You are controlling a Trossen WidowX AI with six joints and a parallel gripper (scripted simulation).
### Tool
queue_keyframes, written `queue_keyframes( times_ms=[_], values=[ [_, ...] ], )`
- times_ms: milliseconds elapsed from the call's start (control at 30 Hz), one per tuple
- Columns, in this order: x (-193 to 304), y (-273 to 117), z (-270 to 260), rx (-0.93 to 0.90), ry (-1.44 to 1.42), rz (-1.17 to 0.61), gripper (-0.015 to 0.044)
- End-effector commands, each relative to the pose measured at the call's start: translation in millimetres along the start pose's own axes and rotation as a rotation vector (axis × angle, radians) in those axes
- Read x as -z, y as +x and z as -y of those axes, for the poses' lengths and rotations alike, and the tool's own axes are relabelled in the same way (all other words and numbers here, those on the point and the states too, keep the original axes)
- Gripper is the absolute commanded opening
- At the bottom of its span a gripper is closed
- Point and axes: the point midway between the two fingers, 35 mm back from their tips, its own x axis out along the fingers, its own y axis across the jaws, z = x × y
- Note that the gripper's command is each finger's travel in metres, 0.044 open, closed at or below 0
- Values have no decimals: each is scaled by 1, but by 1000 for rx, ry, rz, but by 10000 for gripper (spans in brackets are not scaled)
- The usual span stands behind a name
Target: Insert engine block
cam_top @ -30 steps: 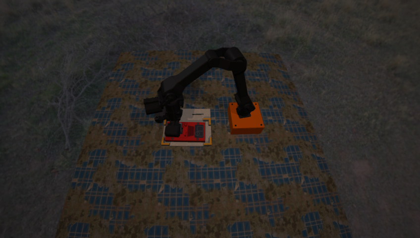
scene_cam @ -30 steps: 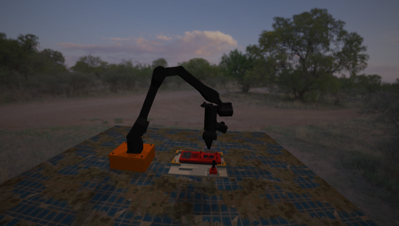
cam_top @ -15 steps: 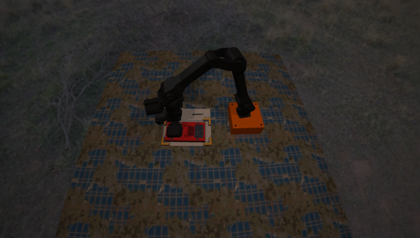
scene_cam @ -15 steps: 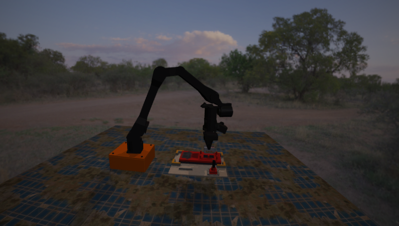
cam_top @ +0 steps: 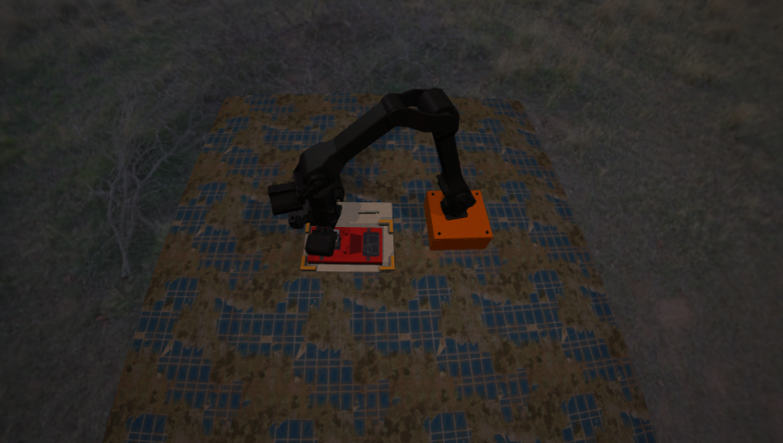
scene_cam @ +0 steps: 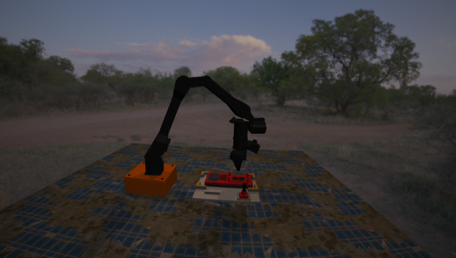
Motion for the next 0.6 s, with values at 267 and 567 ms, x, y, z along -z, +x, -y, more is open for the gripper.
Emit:
queue_keyframes(
  times_ms=[267, 567],
  values=[
    [0, 1, 1, 5, -182, -3, 158],
    [0, 1, 1, 5, -179, -3, 158]
  ],
)
